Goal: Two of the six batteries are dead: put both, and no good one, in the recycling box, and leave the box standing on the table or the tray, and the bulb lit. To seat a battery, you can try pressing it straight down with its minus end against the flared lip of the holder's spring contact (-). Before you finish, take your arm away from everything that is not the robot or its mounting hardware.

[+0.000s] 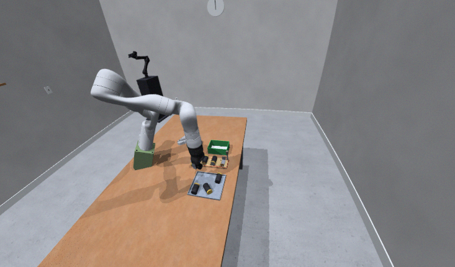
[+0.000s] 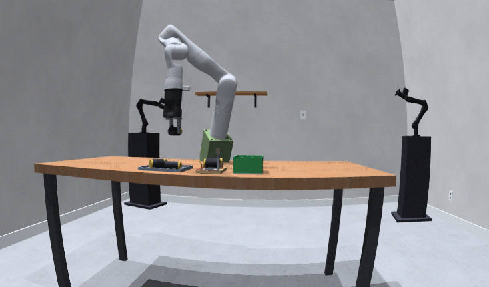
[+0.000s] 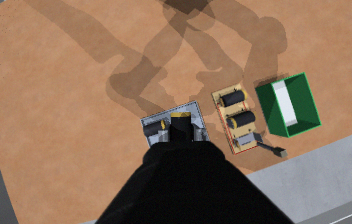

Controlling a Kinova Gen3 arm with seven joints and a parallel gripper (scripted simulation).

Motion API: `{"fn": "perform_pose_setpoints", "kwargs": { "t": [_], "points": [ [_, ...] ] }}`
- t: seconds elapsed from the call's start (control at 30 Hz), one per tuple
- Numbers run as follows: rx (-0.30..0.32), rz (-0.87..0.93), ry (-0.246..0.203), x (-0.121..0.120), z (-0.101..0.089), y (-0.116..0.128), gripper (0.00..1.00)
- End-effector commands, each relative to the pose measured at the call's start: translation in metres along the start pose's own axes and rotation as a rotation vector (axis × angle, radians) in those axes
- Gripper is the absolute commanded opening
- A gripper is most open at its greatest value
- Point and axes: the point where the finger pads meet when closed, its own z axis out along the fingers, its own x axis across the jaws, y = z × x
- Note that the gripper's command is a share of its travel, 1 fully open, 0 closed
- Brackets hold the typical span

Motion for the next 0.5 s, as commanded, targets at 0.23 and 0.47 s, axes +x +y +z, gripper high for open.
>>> {"fn": "perform_pose_setpoints", "kwargs": {
  "t": [0.23, 0.47],
  "points": [
    [-0.004, 0.184, -0.006, -0.0017, -0.0013, 0.0008, 0.57],
    [-0.004, 0.282, -0.005, -0.0017, -0.0013, 0.0008, 0.57]
  ]
}}
